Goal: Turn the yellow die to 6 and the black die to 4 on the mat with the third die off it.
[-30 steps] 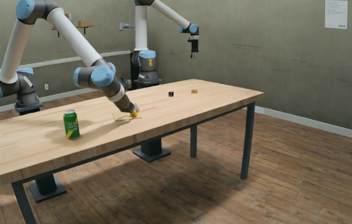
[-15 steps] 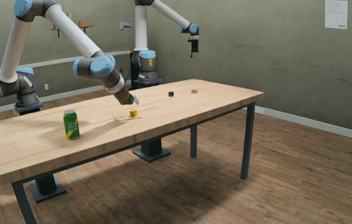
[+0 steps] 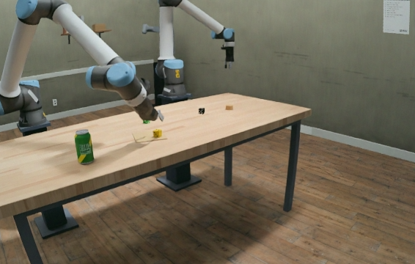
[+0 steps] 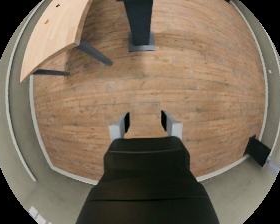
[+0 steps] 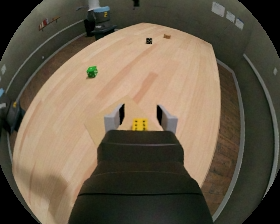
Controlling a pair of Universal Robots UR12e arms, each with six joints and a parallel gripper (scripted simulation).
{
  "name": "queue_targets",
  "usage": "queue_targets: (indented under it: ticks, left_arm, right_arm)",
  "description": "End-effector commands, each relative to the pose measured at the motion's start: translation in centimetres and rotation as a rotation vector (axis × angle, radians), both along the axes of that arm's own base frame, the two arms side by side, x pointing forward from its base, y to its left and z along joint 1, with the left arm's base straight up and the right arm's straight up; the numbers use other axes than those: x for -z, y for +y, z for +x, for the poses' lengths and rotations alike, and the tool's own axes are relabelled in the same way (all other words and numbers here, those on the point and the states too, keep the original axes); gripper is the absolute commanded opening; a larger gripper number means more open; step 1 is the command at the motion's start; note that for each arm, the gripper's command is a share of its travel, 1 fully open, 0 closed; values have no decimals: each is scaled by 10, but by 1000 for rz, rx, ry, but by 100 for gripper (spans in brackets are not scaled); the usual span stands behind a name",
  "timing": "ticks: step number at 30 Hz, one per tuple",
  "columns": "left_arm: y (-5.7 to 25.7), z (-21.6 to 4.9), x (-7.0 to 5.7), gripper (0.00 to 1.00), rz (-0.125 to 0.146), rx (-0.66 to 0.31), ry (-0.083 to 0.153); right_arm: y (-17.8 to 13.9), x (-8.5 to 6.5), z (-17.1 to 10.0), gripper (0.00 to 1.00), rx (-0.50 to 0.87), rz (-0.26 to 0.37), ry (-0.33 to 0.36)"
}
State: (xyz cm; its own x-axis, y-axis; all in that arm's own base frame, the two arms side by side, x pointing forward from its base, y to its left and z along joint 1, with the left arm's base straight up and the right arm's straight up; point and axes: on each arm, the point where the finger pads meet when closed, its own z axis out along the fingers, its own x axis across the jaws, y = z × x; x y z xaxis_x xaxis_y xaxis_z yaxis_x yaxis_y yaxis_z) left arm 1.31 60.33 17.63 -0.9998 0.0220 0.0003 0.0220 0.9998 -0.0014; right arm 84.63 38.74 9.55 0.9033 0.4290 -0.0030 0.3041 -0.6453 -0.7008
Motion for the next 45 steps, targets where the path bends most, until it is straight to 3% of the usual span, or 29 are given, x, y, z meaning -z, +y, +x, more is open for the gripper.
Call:
queue_targets:
  ticks: [1, 7, 9, 14, 26, 37, 45]
  left_arm:
    - [1, 0, -1, 100, 2, 0, 0]
    - [1, 0, -1, 100, 2, 0, 0]
    - [1, 0, -1, 100, 2, 0, 0]
    - [1, 0, -1, 100, 2, 0, 0]
    - [1, 0, -1, 100, 2, 0, 0]
    - [1, 0, -1, 100, 2, 0, 0]
    - [1, 0, -1, 100, 2, 0, 0]
  right_arm:
    - [1, -1, 0, 100, -2, -22, -12]
    - [2, -1, -1, 100, -4, -131, -61]
    - [2, -1, -1, 100, -4, -131, -61]
    - [2, -3, -1, 100, -1, -209, -101]
    - [3, -3, -1, 100, -1, -247, -119]
    - [5, -3, -2, 100, -1, -434, -207]
    - [5, -5, -1, 100, 0, -464, -223]
